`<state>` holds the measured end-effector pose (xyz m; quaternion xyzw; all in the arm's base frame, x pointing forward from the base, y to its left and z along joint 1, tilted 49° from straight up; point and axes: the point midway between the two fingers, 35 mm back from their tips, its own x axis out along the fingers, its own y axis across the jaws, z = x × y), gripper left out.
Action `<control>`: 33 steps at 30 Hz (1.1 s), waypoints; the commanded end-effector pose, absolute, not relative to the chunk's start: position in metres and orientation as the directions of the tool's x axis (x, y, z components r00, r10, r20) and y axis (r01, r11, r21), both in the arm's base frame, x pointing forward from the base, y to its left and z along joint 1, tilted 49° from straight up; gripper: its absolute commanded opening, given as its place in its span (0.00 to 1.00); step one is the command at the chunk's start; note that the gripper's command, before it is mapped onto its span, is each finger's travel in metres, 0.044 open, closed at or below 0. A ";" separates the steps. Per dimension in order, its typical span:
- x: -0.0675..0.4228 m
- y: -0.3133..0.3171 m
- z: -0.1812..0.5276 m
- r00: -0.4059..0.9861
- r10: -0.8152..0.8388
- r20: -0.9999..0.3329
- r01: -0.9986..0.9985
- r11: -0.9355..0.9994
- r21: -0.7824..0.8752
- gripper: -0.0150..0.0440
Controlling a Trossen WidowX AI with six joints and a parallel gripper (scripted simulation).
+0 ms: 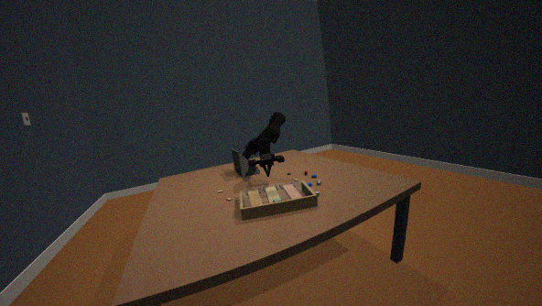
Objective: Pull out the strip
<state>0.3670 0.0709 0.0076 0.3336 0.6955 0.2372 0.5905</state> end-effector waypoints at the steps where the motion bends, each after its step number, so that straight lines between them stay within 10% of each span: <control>1: 0.368 0.073 0.006 -0.097 0.740 -0.665 0.179 0.670 0.720 0.25; 33: 0.366 0.112 -0.028 -0.096 0.741 -0.665 0.179 0.670 0.720 0.25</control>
